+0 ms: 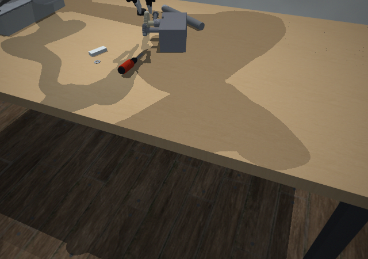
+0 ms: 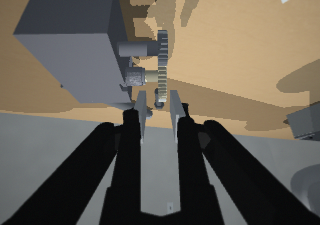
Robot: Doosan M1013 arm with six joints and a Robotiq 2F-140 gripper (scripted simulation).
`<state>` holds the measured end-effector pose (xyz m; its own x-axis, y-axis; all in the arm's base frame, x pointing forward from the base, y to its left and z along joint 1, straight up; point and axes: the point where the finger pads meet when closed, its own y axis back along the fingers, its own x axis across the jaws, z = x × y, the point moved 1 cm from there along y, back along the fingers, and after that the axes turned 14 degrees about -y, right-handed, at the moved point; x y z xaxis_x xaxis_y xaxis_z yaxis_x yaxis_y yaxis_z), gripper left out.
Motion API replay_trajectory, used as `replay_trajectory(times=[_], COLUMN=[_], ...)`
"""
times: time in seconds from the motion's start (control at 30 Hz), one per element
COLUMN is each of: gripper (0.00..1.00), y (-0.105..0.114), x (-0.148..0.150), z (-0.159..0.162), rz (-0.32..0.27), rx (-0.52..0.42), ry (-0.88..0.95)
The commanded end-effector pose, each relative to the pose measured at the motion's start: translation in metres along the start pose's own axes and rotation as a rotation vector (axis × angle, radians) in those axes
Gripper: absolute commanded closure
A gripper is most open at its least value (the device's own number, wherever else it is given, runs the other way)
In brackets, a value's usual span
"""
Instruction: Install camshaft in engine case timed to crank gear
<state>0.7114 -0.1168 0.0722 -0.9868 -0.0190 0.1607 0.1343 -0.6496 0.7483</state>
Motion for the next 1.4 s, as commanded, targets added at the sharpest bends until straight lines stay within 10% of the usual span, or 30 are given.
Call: replay_trajectory(times=[0.0, 1.37], gripper=[0.81, 0.81], y=[0.013, 0.04], x=[0.004, 0.009], z=[0.006, 0.03], rz=[0.002, 0.002], rx=[0.008, 0.008], ry=[-0.003, -0.003])
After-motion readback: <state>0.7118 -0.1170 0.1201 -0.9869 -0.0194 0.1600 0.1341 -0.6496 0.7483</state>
